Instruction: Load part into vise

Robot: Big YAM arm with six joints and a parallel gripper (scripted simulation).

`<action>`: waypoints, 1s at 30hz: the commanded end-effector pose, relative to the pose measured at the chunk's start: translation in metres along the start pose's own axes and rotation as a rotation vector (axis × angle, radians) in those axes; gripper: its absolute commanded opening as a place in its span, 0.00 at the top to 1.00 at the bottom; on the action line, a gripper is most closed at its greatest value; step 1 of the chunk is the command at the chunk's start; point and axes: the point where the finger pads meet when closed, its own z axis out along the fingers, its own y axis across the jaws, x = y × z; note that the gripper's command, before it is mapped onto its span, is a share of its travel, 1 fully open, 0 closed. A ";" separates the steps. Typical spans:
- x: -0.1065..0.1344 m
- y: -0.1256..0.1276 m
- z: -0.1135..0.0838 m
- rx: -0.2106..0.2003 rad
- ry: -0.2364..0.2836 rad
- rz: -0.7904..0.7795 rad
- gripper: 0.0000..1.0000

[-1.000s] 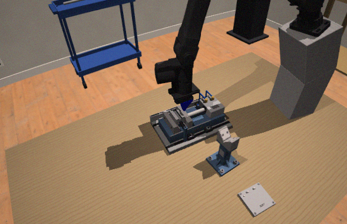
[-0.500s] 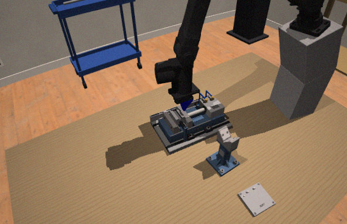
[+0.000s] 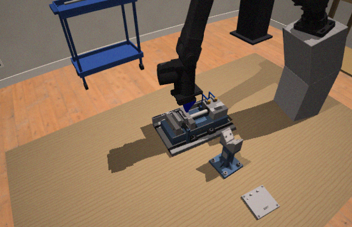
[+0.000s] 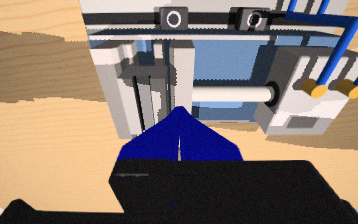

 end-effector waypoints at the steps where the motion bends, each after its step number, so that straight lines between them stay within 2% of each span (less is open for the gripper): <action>1: -0.004 0.004 -0.002 -0.019 -0.003 -0.001 1.00; 30: -0.001 0.003 -0.004 -0.020 -0.002 -0.001 1.00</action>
